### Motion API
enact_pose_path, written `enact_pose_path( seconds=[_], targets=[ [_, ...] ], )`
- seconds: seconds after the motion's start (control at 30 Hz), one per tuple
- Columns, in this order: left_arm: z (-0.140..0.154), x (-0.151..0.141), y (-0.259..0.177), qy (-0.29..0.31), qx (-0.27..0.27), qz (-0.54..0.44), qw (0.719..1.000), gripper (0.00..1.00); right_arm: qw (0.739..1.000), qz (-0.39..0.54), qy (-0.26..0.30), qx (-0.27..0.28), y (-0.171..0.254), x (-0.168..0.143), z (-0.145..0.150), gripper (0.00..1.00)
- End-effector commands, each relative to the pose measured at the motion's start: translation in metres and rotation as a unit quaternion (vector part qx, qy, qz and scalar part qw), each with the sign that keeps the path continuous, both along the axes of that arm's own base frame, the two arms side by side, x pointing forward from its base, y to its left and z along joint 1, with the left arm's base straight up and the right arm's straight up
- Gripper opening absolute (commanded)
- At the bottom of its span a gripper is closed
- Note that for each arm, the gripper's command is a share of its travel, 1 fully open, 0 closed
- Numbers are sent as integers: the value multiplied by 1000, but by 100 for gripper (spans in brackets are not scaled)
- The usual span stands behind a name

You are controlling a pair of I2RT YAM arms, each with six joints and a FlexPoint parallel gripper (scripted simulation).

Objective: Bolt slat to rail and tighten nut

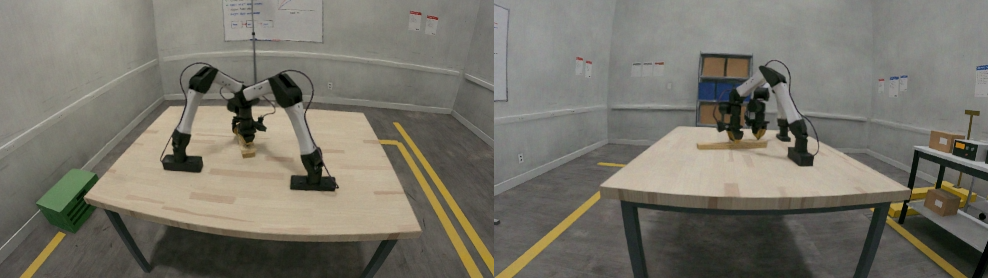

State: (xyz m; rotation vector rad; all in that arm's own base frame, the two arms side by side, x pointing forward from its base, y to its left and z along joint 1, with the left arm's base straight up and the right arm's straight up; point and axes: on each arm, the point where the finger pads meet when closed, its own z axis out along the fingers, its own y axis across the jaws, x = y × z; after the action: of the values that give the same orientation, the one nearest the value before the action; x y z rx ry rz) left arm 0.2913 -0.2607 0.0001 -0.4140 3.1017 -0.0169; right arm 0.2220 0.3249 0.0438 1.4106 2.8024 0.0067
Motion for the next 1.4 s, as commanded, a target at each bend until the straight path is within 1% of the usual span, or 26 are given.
enact_pose_path(
  seconds=[0.0,0.07,0.63,0.7,0.77,0.87,0.93,1.03,1.2,1.37],
  targets=[
    [5,2,-3,-7,-6,0,1000,67,1000,-8,0,3,4,4,3,14],
    [5,2,-3,-7,-6,0,1000,67,1000,-1,-6,7,2,2,5,36],
    [5,2,-3,-7,-6,0,1000,67,1000,5,-6,7,2,2,5,36],
    [5,2,-3,-7,-6,0,1000,67,998,59,-6,6,2,2,6,36],
    [5,2,-3,-7,-6,0,1000,67,990,141,-6,5,2,2,6,36],
    [5,2,-3,-7,-6,0,1000,67,965,261,-7,4,2,2,6,36],
    [5,2,-3,-7,-6,0,1000,67,965,261,-7,4,2,2,6,36],
    [5,2,-3,-7,-6,0,1000,67,926,376,-7,2,2,2,6,36],
    [5,2,-3,-7,-6,0,1000,67,863,504,-8,0,2,2,7,36],
    [5,2,-3,-7,-6,0,1000,67,782,623,-8,-2,2,2,7,36]
  ],
)
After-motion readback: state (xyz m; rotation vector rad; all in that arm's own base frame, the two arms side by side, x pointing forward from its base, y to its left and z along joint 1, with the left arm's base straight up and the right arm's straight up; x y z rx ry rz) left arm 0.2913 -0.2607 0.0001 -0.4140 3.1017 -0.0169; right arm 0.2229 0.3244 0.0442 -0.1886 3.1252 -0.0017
